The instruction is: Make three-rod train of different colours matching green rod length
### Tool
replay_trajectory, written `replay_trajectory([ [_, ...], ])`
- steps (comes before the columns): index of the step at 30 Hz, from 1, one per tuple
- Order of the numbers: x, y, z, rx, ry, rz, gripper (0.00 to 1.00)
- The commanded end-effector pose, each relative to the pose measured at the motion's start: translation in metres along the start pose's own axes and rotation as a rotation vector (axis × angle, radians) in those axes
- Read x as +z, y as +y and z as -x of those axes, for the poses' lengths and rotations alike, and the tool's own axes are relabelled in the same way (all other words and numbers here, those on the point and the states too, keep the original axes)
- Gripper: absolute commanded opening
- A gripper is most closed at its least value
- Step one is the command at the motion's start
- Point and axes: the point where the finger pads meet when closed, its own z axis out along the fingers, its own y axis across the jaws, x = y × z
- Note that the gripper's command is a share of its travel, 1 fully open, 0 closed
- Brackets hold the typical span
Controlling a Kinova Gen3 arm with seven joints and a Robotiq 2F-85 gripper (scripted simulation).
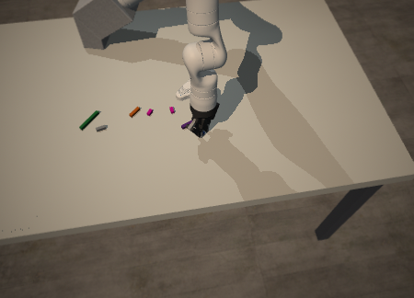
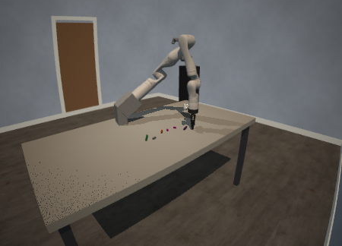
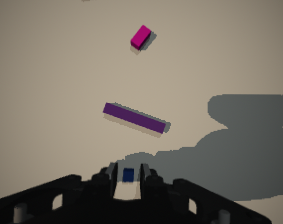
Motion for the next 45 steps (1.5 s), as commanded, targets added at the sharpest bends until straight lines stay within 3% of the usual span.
replay_trajectory([
  [1, 0.002, -0.0018, 0.0019, 0.001, -0.005, -0.002, 0.24],
  [37, 0.0021, -0.0017, 0.0019, 0.001, -0.005, -0.002, 0.24],
  [38, 0.0021, -0.0017, 0.0019, 0.001, -0.005, -0.002, 0.05],
  [45, 0.0021, -0.0017, 0.0019, 0.001, -0.005, -0.002, 0.05],
])
